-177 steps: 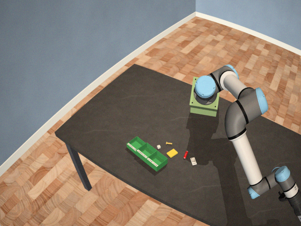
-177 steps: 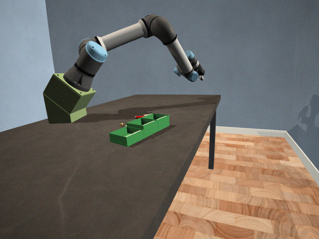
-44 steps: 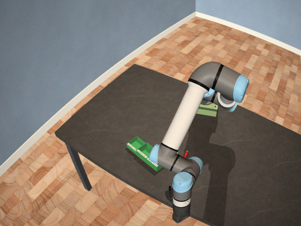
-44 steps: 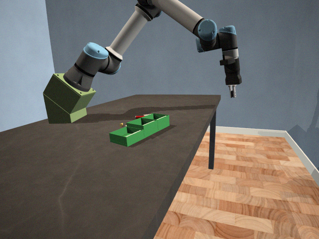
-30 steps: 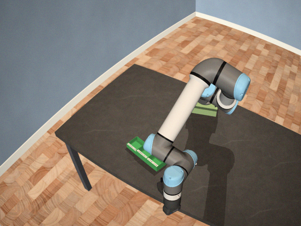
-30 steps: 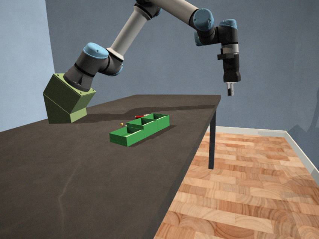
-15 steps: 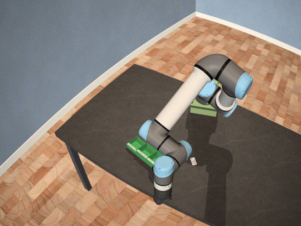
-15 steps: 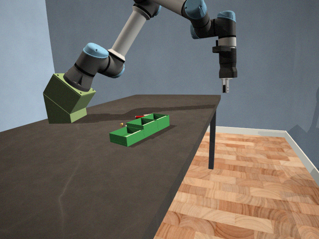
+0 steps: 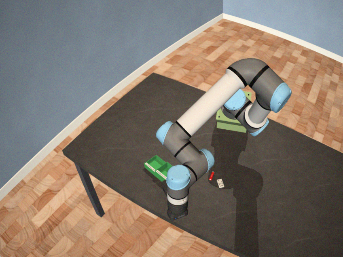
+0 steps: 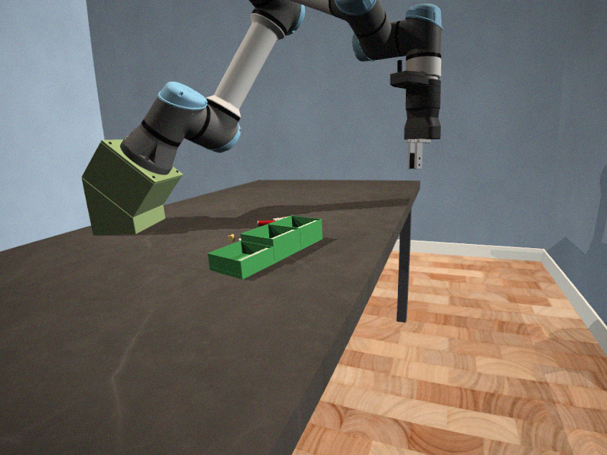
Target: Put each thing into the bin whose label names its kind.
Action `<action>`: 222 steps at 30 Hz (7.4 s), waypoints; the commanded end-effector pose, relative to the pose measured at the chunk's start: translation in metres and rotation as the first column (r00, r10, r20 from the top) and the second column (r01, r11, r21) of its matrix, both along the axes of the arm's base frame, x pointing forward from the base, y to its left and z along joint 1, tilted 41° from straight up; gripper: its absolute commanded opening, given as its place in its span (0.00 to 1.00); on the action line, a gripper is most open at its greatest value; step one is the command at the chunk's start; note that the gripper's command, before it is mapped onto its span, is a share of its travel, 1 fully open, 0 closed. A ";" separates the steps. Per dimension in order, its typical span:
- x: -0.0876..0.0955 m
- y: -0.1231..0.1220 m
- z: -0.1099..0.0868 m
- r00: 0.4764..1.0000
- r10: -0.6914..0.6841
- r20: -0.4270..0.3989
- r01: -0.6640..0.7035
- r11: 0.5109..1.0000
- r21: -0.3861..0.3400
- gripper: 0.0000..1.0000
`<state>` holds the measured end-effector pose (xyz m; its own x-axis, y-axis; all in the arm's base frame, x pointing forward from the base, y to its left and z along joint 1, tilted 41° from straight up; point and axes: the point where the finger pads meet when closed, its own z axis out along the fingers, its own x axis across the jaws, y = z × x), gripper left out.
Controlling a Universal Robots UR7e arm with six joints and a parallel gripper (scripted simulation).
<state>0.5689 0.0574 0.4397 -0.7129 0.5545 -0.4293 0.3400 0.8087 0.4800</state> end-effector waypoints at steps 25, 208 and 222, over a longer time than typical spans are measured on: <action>-0.088 -0.092 -0.030 0.982 -0.134 -0.130 0.138 0.990 0.026 0.31; -0.135 -0.269 -0.285 0.500 0.856 -0.131 -0.635 0.260 -0.727 0.31; -0.135 -0.269 -0.285 0.277 0.907 -0.318 -0.606 -0.092 -0.790 0.31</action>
<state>0.4337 -0.2114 0.1540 -0.3117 -0.8119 -0.4936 -0.7173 0.5417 -0.4381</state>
